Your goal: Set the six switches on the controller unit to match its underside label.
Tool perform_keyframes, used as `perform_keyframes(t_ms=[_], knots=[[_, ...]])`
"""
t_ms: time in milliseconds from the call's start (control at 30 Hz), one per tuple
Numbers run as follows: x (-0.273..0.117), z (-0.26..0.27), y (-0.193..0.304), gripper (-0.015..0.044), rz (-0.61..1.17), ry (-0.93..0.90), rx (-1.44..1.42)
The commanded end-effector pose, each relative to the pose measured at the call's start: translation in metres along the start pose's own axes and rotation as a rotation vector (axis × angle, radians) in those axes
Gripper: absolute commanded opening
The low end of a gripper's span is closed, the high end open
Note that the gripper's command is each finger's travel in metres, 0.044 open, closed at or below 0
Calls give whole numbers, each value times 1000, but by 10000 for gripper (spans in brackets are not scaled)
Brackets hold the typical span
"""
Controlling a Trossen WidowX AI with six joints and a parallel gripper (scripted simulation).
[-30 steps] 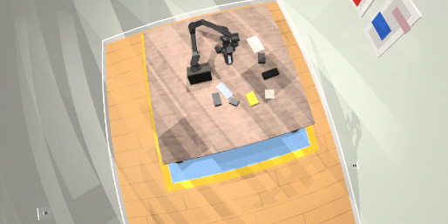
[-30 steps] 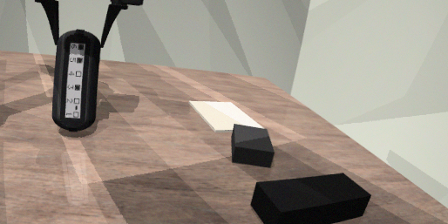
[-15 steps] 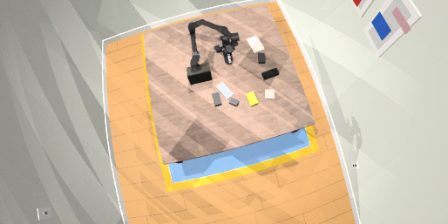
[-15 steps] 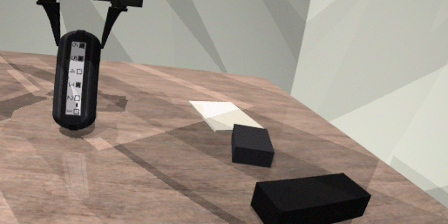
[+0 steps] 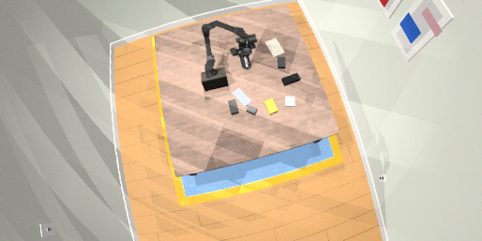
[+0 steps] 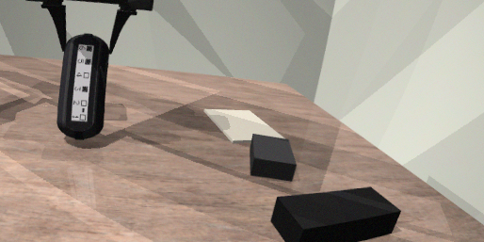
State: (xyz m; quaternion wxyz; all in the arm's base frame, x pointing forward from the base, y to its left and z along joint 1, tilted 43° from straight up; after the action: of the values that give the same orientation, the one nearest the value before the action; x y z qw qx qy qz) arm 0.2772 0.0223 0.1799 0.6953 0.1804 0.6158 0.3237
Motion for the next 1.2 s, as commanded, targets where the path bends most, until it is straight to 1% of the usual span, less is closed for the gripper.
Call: perform_keyframes(t_ms=[0,1167], knots=[[4,-1,3,338,6,8,4],[19,0,27,338,8,8,4]])
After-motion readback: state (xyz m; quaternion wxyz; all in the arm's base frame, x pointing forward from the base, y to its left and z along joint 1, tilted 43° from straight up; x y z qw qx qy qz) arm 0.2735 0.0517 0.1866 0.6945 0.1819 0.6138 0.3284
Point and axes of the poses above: the point midway between the two fingers, 35 mm back from their tips, its own x axis out along the fingers, its own z axis across the jaws, y = z × x, the point moved 10 cm from there along -x, back along the fingers, and after that the axes turned 3 degrees about -x, right-handed, at the moved point
